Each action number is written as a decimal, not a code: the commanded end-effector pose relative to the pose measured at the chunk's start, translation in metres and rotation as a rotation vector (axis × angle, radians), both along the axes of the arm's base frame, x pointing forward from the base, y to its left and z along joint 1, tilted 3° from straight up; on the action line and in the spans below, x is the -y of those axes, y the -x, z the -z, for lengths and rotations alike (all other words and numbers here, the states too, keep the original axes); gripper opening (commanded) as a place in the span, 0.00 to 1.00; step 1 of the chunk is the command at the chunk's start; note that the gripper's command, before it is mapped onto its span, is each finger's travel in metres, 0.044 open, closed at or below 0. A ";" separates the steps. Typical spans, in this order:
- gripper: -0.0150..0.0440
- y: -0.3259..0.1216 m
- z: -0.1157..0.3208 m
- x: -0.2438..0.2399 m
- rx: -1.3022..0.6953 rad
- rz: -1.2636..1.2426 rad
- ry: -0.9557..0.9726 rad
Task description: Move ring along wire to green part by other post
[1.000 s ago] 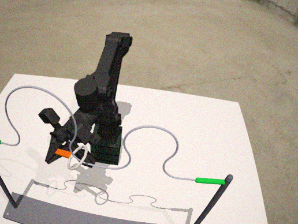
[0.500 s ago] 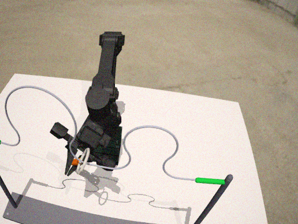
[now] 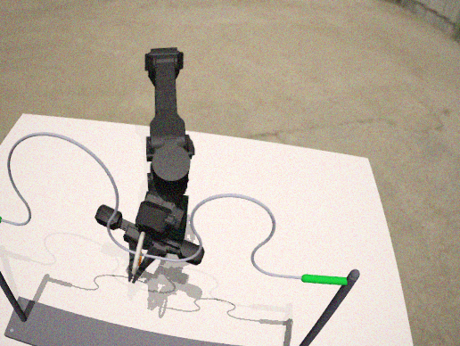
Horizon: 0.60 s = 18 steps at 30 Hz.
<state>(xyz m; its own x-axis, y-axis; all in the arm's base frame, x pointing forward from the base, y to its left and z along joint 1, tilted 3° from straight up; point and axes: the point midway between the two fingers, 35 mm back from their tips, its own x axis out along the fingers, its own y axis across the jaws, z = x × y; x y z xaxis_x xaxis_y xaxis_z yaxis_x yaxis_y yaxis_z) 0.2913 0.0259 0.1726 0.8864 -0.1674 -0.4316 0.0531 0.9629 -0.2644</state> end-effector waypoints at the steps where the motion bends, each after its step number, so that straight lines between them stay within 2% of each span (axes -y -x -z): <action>1: 0.00 -0.001 0.000 -0.009 -0.002 0.004 -0.054; 18: 0.00 0.001 0.002 -0.037 -0.008 0.001 -0.156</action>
<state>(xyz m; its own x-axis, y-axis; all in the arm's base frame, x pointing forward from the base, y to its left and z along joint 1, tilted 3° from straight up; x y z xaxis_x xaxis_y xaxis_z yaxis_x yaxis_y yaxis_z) 0.2893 0.0591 0.1696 0.8832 -0.1004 -0.4580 0.0477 0.9910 -0.1254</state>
